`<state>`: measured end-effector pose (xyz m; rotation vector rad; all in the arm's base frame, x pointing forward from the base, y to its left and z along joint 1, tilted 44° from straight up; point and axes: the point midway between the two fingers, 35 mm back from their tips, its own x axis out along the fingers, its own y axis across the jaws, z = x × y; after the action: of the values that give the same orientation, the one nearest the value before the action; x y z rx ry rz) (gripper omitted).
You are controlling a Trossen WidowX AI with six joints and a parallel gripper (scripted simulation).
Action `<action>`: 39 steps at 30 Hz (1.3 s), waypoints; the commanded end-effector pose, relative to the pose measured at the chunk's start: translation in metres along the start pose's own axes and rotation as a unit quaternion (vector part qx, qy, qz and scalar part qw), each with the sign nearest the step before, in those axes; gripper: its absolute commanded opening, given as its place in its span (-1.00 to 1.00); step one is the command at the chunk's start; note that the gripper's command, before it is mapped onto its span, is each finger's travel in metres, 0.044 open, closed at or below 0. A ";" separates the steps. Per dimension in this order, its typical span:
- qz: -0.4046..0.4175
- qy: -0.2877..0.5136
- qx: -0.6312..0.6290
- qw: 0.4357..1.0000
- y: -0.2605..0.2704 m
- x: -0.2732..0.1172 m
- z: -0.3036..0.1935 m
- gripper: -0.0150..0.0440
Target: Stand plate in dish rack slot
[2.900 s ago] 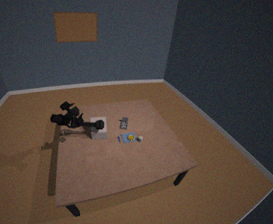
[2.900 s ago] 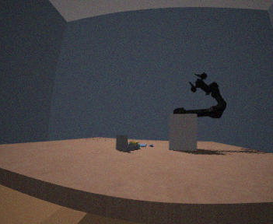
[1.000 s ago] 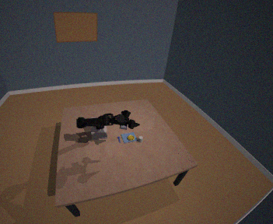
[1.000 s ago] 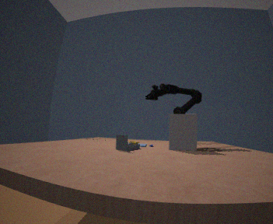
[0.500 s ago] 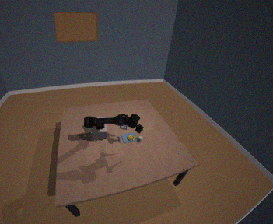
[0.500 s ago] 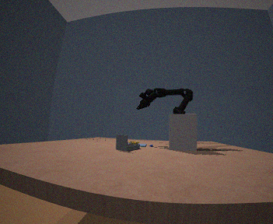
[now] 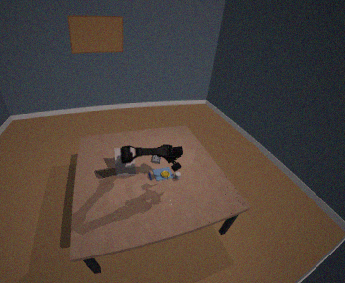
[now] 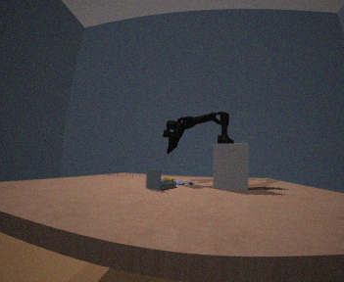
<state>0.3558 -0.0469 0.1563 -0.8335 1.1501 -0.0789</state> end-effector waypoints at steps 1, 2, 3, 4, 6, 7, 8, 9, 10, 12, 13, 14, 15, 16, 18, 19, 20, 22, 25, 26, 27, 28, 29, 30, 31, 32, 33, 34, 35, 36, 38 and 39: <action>0.000 0.058 0.025 0.998 0.019 0.028 -0.010 0.86; -0.001 0.073 0.031 0.997 0.024 0.034 -0.013 0.86; -0.003 0.087 0.037 0.996 0.029 0.041 -0.016 0.86; -0.006 0.101 0.043 0.994 0.034 0.047 -0.019 0.86; -0.014 0.131 0.055 0.990 0.044 0.061 -0.026 0.86; -0.019 0.145 0.061 0.987 0.048 0.067 -0.029 0.86; -0.024 0.159 0.066 0.985 0.053 0.073 -0.033 0.86; -0.030 0.173 0.070 0.982 0.058 0.079 -0.037 0.86; -0.037 0.186 0.075 0.979 0.063 0.084 -0.041 0.86; -0.049 0.209 0.082 0.973 0.072 0.094 -0.049 0.86; -0.053 0.215 0.084 0.972 0.074 0.096 -0.051 0.86; -0.053 0.215 0.084 0.972 0.073 0.097 -0.050 0.86; -0.054 0.216 0.084 0.971 0.070 0.098 -0.049 0.86; -0.054 0.217 0.084 0.971 0.069 0.099 -0.048 0.86; -0.054 0.217 0.084 0.971 0.069 0.099 -0.048 0.86; -0.054 0.217 0.084 0.971 0.069 0.099 -0.048 0.86; -0.054 0.217 0.084 0.971 0.069 0.100 -0.048 0.86; -0.054 0.217 0.084 0.971 0.068 0.102 -0.049 0.86; -0.054 0.217 0.084 0.971 0.068 0.107 -0.051 0.86; -0.054 0.217 0.084 0.971 0.068 0.109 -0.052 0.86; -0.054 0.217 0.084 0.971 0.068 0.110 -0.052 0.86; -0.054 0.217 0.084 0.971 0.068 0.112 -0.053 0.86; -0.054 0.217 0.084 0.971 0.068 0.113 -0.054 0.86; -0.054 0.217 0.084 0.971 0.067 0.115 -0.054 0.86; -0.054 0.217 0.084 0.971 0.067 0.116 -0.055 0.86; -0.054 0.217 0.084 0.971 0.067 0.118 -0.056 0.86; -0.054 0.217 0.084 0.971 0.067 0.119 -0.057 0.86; -0.054 0.217 0.084 0.971 0.067 0.121 -0.057 0.86; -0.054 0.217 0.084 0.971 0.067 0.122 -0.058 0.86; -0.054 0.217 0.084 0.971 0.067 0.124 -0.059 0.86; -0.054 0.217 0.084 0.971 0.067 0.126 -0.060 0.86; -0.054 0.217 0.084 0.971 0.066 0.128 -0.061 0.86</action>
<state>0.3399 -0.0873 0.0127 -0.7355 1.4720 -0.4640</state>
